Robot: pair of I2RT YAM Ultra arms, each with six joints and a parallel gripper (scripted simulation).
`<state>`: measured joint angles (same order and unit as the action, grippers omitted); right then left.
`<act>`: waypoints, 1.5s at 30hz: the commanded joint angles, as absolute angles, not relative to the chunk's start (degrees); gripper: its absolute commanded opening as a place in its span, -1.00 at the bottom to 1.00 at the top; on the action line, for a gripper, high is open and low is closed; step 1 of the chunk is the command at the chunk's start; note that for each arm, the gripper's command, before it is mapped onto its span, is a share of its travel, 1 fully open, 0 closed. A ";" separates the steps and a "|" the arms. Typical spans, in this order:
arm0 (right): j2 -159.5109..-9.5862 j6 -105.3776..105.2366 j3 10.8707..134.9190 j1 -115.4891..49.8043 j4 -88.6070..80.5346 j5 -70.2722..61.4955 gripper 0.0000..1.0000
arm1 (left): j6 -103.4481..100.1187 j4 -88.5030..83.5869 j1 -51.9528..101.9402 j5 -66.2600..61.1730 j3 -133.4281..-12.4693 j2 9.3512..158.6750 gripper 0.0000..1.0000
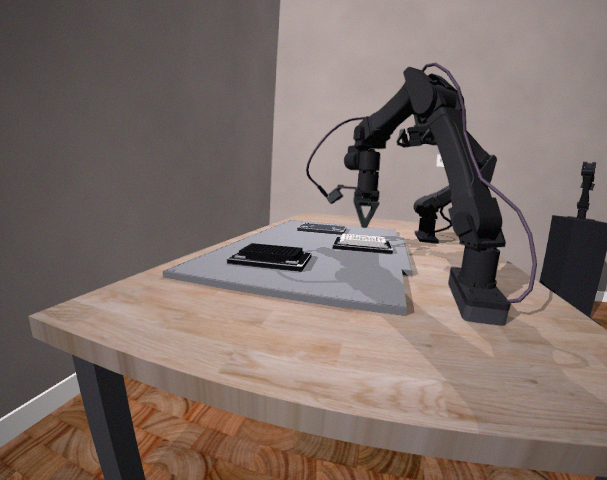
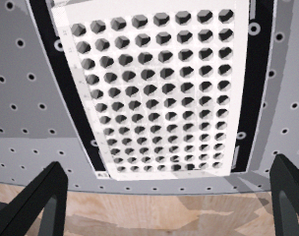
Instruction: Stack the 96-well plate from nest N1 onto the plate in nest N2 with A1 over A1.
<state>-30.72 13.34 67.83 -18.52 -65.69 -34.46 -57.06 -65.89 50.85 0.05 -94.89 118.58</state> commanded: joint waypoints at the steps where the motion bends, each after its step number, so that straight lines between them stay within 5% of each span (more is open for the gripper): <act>1: -30.54 13.35 69.15 -19.30 -65.50 -35.06 1.00 | -57.55 -63.99 50.06 0.01 -93.27 119.22 1.00; 30: -30.54 13.35 69.15 -19.30 -65.50 -35.06 1.00 | -57.55 -56.66 50.06 0.01 -88.09 121.36 1.00; 45: -30.54 13.35 69.15 -19.30 -65.50 -35.06 1.00 | -58.10 -56.64 50.56 0.01 -88.08 120.98 0.60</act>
<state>-30.72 13.34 67.83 -18.52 -65.69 -34.46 -57.25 -57.84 50.78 0.19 -88.77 121.12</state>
